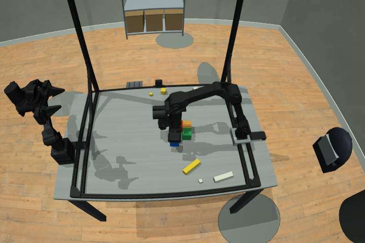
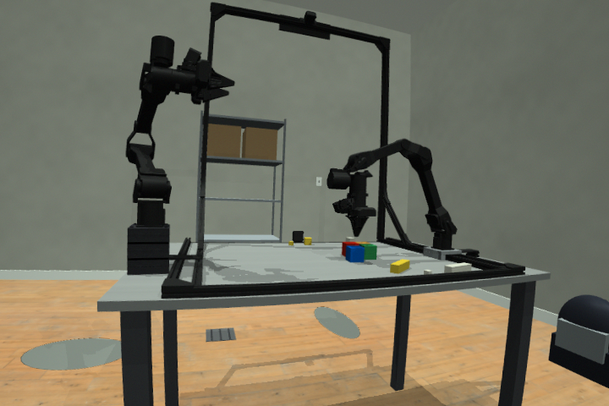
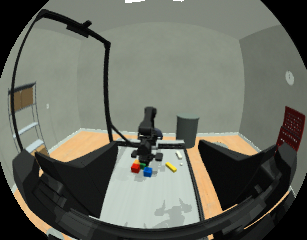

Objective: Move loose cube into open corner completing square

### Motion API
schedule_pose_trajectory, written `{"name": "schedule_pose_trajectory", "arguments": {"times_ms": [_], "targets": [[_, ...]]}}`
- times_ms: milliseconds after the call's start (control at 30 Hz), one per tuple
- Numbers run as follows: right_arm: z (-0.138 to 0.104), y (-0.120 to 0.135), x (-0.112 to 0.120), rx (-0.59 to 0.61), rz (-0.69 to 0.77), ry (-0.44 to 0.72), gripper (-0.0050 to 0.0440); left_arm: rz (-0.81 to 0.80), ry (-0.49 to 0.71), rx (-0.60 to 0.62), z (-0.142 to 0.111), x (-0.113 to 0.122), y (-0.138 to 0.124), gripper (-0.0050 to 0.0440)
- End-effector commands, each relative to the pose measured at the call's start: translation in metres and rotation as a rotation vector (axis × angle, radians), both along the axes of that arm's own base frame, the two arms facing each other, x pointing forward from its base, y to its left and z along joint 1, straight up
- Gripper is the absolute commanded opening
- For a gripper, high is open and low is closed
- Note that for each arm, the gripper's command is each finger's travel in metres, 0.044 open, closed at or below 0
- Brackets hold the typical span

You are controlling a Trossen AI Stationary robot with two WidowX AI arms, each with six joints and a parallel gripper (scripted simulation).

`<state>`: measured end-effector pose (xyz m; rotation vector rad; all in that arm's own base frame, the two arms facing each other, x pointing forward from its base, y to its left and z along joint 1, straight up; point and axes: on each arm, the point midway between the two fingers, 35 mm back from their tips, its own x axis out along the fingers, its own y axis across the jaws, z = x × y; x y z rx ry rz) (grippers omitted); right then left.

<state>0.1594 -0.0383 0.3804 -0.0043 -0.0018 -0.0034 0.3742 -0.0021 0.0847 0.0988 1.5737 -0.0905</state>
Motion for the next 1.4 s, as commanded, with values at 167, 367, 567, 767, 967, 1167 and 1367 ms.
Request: {"name": "schedule_pose_trajectory", "arguments": {"times_ms": [167, 367, 567, 767, 967, 1167, 1367], "targets": [[0.0, 0.001, 0.0, 0.005, 0.003, 0.0, 0.04, -0.005, -0.005, -0.006, 0.002, 0.001, 0.002, 0.0], [0.0, 0.001, 0.0, 0.005, 0.003, 0.0, 0.04, -0.005, -0.005, -0.006, -0.009, 0.011, 0.059, 0.0], [0.0, 0.001, 0.0, 0.005, 0.003, 0.0, 0.04, -0.005, -0.005, -0.006, -0.014, 0.012, 0.084, 0.0], [0.0, 0.001, 0.0, 0.005, 0.003, 0.0, 0.04, -0.005, -0.005, -0.006, -0.014, 0.012, 0.084, 0.0], [0.0, 0.001, 0.0, 0.005, 0.003, 0.0, 0.04, -0.005, -0.005, -0.006, -0.034, 0.012, 0.084, 0.0], [0.0, 0.001, 0.0, 0.005, 0.003, 0.0, 0.04, -0.005, -0.005, -0.006, -0.064, 0.012, 0.084, 0.0], [0.0, 0.001, 0.0, 0.005, 0.003, 0.0, 0.04, -0.005, -0.005, -0.006, -0.064, 0.012, 0.084, 0.0]]}}
